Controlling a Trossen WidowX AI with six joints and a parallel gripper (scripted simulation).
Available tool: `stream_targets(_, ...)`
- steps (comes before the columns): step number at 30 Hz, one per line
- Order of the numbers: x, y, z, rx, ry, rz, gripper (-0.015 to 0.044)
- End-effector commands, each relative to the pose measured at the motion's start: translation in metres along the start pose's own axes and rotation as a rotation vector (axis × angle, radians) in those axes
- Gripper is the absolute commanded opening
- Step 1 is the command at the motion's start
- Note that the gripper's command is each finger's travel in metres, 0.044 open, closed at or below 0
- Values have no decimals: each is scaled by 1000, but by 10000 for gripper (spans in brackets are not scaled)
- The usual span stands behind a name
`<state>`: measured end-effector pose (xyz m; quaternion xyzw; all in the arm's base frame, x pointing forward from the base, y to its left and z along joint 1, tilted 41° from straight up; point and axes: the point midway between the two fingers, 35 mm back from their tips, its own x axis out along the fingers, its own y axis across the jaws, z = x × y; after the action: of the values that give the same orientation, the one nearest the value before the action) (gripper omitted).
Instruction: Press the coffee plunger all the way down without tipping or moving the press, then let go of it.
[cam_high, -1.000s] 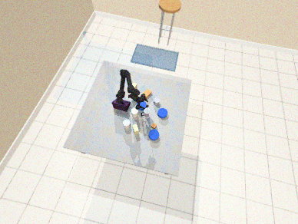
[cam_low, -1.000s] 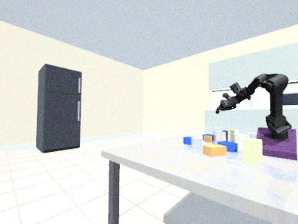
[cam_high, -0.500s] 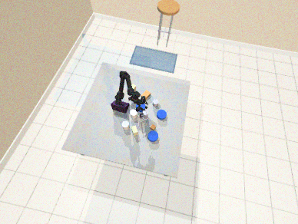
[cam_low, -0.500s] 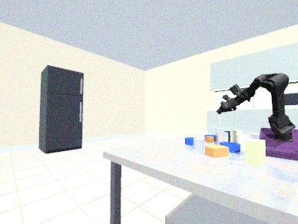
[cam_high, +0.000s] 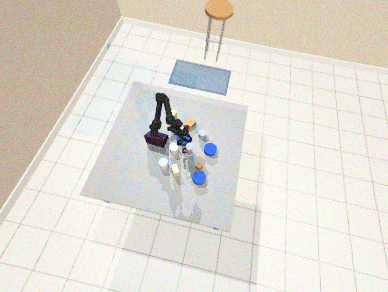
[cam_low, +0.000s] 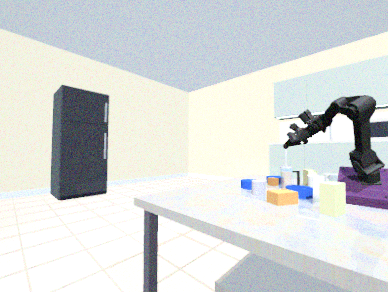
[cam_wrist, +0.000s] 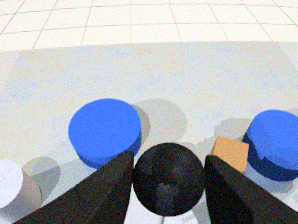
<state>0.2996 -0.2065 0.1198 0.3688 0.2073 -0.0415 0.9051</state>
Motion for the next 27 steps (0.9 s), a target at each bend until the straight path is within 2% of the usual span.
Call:
stream_targets(1, 0, 0, 0, 4, 0, -1, 122)
stream_targets(27, 25, -4, -30, 2, 3, -3, 122)
